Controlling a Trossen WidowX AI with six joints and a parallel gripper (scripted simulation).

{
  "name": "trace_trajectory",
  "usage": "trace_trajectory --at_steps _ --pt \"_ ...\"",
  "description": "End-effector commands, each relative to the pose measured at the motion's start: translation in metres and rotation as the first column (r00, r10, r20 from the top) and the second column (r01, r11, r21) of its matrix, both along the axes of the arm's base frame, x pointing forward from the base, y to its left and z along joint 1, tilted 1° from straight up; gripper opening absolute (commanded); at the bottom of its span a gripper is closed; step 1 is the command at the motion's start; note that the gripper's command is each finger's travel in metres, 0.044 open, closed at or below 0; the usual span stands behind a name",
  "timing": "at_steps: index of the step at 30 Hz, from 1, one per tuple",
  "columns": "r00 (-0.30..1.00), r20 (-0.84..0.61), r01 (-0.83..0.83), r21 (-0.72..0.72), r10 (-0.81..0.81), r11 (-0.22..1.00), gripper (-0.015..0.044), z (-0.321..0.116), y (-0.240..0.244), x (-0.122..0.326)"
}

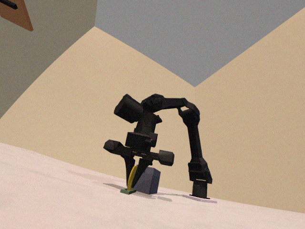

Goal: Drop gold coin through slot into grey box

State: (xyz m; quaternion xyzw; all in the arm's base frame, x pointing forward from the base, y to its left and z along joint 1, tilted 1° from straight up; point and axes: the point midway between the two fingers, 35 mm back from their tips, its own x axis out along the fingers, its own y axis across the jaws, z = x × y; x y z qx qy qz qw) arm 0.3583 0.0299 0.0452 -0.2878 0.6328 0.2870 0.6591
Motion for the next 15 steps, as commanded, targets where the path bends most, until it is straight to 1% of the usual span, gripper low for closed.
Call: trace_trajectory --at_steps 1,9,15 --pt "1.0 -0.005 -0.004 -0.005 0.004 1.0 0.0 -0.002 -0.001 -0.001" --pt "1.0 -0.005 -0.004 -0.005 0.004 1.0 0.0 -0.002 -0.001 -0.001" --pt "1.0 -0.004 -0.004 -0.005 0.004 1.0 0.0 0.012 -0.001 0.001"
